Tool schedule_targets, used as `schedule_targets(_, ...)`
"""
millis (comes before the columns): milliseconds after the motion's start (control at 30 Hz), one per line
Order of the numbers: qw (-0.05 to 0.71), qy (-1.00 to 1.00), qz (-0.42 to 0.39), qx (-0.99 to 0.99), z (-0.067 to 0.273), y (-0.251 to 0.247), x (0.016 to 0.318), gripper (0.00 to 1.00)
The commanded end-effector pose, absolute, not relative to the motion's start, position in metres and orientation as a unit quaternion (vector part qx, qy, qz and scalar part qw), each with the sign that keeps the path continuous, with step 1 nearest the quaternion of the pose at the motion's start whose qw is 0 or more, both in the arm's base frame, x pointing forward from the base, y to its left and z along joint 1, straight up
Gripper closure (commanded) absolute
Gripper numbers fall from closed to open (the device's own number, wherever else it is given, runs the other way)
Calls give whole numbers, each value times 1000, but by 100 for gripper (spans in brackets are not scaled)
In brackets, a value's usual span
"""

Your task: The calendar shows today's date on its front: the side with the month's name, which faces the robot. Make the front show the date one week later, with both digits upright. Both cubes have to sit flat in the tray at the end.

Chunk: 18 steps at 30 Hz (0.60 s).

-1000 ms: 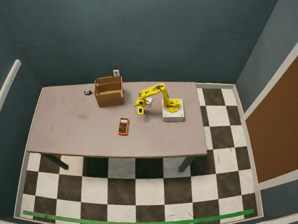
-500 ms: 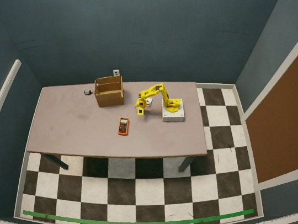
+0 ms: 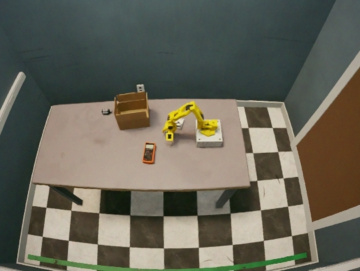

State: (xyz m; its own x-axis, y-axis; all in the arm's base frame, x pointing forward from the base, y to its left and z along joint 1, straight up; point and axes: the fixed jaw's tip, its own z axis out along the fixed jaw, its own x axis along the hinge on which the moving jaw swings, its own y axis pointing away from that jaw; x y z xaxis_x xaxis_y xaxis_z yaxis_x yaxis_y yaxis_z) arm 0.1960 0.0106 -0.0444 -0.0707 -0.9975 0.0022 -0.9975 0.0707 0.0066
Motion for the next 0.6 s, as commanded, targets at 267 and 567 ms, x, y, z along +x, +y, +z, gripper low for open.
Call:
schedule_targets(267,8,-730,-7,683,-55,9,192,65)
schedule_targets(567,8,-730,-7,683,-55,9,192,65)
